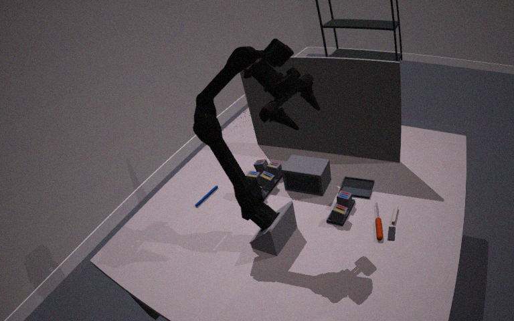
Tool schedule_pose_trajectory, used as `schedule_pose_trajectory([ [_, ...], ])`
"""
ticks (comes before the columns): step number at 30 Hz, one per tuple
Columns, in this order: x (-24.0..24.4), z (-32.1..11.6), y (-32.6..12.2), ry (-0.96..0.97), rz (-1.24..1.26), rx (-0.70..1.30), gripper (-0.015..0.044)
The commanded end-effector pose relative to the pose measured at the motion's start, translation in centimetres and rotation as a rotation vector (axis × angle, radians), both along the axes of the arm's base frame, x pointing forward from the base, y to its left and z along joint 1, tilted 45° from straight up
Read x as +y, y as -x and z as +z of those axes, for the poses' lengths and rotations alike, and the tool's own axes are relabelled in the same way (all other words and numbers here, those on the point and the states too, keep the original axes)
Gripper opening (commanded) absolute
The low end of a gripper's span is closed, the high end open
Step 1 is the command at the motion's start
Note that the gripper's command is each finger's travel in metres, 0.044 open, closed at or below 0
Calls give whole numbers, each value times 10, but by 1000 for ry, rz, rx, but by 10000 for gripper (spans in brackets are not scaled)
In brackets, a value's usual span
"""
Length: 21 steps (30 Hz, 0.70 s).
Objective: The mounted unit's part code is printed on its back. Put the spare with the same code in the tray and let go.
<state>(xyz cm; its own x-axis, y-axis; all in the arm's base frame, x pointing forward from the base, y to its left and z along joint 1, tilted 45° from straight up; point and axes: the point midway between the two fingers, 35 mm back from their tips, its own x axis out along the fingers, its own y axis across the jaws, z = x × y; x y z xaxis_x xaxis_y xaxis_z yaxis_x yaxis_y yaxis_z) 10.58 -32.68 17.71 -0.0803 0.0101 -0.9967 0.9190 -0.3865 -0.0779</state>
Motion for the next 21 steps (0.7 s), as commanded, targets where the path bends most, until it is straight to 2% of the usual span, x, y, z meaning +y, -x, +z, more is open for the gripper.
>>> schedule_pose_trajectory([
  [1, 22, -14, -59, -98, 316, -94, 440],
  [8, 75, -32, -145, -243, 852, -295, 440],
  [15, 166, -47, -234, -382, 1515, -662, 440],
  [18, 203, -50, -258, -410, 1727, -817, 440],
  [21, 218, -51, -267, -417, 1805, -882, 440],
])
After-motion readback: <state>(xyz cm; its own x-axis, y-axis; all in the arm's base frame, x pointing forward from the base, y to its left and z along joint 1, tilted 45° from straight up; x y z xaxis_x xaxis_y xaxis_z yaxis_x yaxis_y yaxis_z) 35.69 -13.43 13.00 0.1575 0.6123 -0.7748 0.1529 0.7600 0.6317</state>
